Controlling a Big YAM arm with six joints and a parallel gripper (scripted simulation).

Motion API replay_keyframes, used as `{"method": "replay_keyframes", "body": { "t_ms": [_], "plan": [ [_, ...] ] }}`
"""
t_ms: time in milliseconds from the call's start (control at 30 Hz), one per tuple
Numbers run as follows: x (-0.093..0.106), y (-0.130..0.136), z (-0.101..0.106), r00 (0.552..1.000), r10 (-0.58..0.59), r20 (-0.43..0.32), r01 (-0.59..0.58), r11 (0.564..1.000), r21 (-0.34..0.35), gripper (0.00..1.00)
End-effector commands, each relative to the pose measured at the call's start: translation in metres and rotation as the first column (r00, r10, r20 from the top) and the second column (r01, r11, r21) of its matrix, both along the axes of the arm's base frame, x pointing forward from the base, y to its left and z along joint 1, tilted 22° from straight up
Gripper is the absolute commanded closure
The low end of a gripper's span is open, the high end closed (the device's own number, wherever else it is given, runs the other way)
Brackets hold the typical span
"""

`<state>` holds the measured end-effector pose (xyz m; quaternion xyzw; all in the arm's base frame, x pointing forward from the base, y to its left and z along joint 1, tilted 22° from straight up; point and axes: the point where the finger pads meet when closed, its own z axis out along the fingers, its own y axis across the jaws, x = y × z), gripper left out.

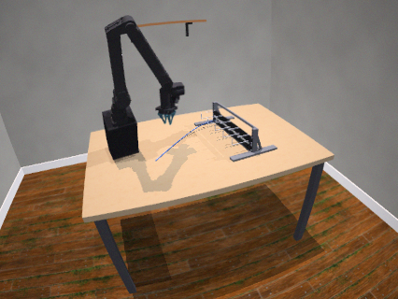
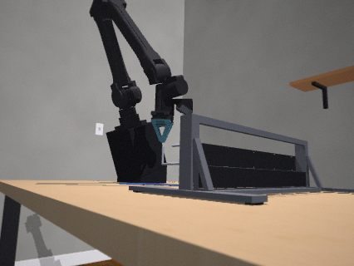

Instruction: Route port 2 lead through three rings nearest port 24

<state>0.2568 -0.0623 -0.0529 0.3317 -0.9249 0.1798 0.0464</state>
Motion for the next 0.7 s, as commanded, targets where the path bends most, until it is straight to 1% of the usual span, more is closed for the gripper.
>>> {"method": "replay_keyframes", "body": {
  "t_ms": [0, 200, 267, 367, 467, 567, 667],
  "plan": [
    [0.009, 0.005, 0.003, 1.000, 0.013, 0.015, -0.013, 1.000, -0.003, 0.67],
    [0.009, 0.004, 0.000, 1.000, 0.014, 0.017, -0.014, 1.000, -0.003, 0.67],
    [0.007, 0.002, -0.002, 1.000, 0.013, 0.011, -0.012, 1.000, -0.003, 0.67],
    [0.001, -0.004, -0.007, 1.000, 0.001, 0.001, -0.001, 1.000, -0.003, 0.67],
    [0.005, -0.006, -0.011, 1.000, 0.001, 0.007, -0.001, 1.000, -0.003, 0.67],
    [0.001, -0.008, -0.019, 1.000, 0.001, 0.000, -0.001, 1.000, -0.002, 0.67],
    [0.002, -0.011, -0.024, 1.000, 0.001, 0.003, -0.001, 1.000, -0.002, 0.67]
  ]
}}
